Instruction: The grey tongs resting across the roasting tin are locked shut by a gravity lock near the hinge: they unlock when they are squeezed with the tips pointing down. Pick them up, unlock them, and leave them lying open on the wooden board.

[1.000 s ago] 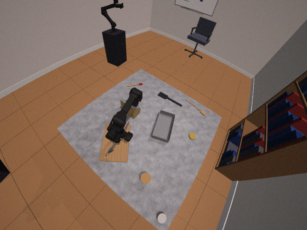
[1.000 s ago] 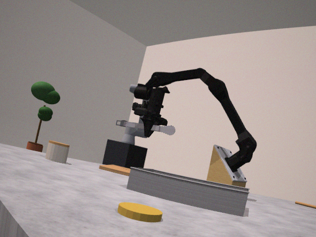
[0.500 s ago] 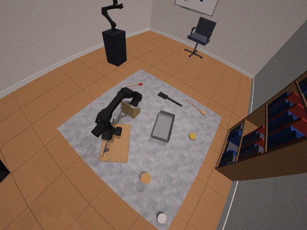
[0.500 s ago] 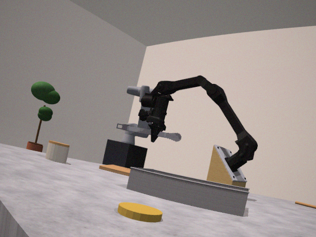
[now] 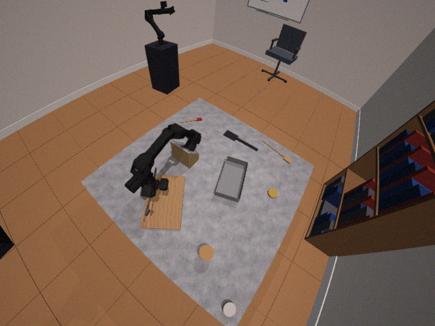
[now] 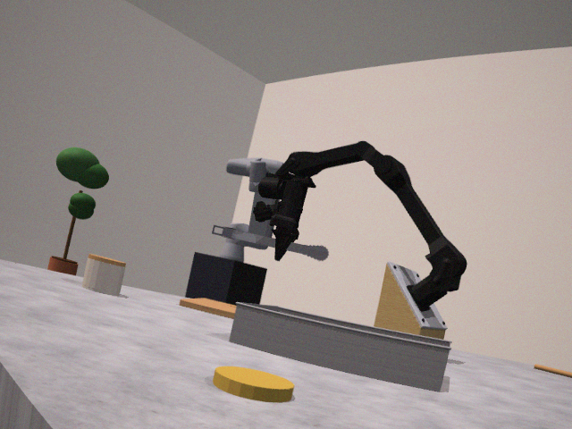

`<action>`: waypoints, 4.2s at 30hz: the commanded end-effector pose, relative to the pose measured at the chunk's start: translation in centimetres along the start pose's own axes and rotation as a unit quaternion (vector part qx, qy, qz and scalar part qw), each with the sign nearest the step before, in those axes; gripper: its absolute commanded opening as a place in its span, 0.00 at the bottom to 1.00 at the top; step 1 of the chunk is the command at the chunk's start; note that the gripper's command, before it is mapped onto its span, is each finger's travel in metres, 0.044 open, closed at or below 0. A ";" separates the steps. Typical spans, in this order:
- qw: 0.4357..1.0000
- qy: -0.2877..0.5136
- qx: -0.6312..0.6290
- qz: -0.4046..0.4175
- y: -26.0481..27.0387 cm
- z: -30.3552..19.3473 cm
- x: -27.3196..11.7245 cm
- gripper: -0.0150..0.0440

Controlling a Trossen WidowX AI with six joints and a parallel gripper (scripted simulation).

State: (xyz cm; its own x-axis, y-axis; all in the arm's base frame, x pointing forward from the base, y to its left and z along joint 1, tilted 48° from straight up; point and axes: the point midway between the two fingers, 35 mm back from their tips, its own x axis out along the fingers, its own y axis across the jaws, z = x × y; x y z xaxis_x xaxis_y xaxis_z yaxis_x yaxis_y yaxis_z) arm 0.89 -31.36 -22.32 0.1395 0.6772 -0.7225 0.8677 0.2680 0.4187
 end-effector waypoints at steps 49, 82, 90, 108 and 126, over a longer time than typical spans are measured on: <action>0.924 -0.382 0.020 0.013 -2.4 0.6 2.3 0.00; 0.838 -0.545 -0.003 -0.003 -0.2 -3.4 0.2 0.00; 0.838 -0.545 -0.003 -0.003 -0.2 -3.4 0.2 0.00; 0.838 -0.545 -0.003 -0.003 -0.2 -3.4 0.2 0.00; 0.883 -0.470 0.008 0.007 -1.6 -1.0 1.4 0.00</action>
State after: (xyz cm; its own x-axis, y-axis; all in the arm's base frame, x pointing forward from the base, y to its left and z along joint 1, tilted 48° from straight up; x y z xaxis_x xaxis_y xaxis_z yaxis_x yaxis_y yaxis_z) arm -0.72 -29.58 -22.92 0.4832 -0.2166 -0.8483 0.8677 0.2472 0.4312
